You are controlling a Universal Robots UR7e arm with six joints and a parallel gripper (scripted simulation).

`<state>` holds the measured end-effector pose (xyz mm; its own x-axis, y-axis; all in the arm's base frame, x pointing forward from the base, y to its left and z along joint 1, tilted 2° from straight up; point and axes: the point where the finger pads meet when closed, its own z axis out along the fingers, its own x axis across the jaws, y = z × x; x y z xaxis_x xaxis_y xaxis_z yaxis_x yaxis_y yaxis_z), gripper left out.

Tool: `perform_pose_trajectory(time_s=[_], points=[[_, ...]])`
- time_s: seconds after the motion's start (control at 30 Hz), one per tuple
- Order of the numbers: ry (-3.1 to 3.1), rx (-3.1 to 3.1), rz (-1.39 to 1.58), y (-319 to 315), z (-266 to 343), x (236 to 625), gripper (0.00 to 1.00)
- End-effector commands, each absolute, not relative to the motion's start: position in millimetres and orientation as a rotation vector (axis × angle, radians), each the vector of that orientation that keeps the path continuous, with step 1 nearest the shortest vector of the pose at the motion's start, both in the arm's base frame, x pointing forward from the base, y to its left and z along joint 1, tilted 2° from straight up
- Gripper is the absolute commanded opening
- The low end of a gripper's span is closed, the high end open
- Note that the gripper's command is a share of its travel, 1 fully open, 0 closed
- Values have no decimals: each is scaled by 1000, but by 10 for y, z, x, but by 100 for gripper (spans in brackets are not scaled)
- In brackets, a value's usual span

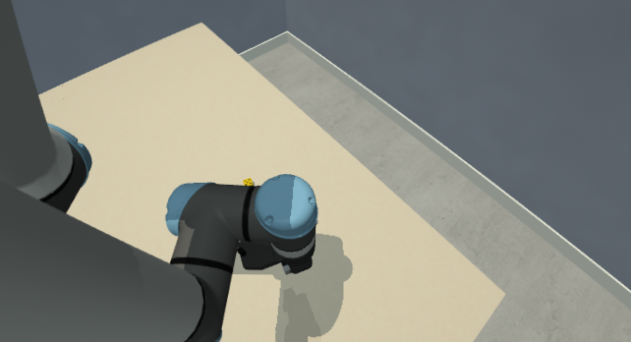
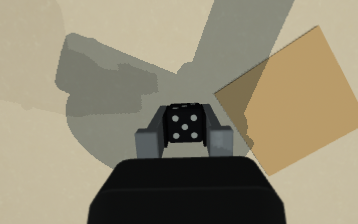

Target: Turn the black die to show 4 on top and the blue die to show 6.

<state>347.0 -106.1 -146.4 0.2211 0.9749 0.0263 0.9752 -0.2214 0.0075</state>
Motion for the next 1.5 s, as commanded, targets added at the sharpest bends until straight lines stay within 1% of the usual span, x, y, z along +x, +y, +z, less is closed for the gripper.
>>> perform_pose_trajectory(time_s=[0.0,0.27,0.33,0.77,1.47], points=[[-2152,-2279,-41,-1083,-1475,3557,49],[-2471,-1935,-42,-1111,-1497,3725,49],[-2471,-1935,-42,-1111,-1497,3725,49],[-2842,-1346,-42,-1121,-1526,4014,49],[-2891,-1257,-77,-1119,-1534,4056,49]])
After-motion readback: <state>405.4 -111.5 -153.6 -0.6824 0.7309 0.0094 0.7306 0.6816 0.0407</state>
